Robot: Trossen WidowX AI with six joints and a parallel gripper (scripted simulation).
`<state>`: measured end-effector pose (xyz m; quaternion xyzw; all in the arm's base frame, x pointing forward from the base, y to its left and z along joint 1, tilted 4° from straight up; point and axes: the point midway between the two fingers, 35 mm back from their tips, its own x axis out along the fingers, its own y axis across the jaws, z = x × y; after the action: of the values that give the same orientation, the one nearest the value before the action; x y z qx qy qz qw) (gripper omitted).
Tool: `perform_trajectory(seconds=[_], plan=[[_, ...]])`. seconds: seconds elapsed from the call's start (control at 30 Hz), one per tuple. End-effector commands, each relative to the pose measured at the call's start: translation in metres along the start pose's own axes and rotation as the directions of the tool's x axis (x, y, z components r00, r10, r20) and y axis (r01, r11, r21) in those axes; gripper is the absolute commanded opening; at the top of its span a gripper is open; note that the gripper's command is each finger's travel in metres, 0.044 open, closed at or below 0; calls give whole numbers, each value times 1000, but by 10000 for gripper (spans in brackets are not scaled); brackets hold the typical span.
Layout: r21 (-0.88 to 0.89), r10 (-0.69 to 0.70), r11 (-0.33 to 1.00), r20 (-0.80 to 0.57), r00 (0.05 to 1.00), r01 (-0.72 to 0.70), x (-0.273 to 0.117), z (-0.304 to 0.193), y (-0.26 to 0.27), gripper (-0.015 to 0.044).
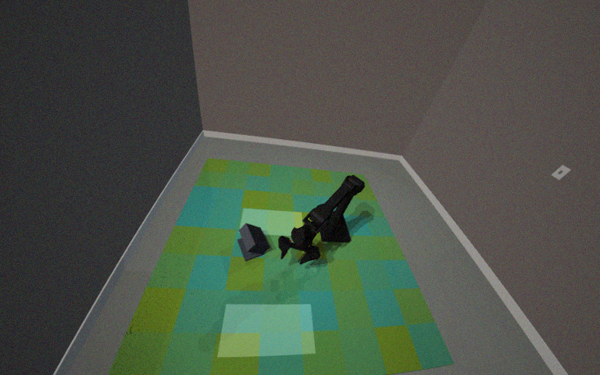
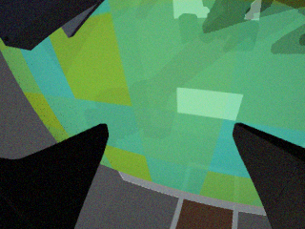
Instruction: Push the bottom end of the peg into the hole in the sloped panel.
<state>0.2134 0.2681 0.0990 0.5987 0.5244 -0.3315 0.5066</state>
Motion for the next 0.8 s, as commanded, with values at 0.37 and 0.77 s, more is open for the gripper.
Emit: perform_trajectory(seconds=[0.37, 0.77], plan=[[323, -147, 943, 174, 974, 84, -2, 67, 12, 440], [547, -284, 831, 261, 923, 101, -12, 115, 10, 440]])
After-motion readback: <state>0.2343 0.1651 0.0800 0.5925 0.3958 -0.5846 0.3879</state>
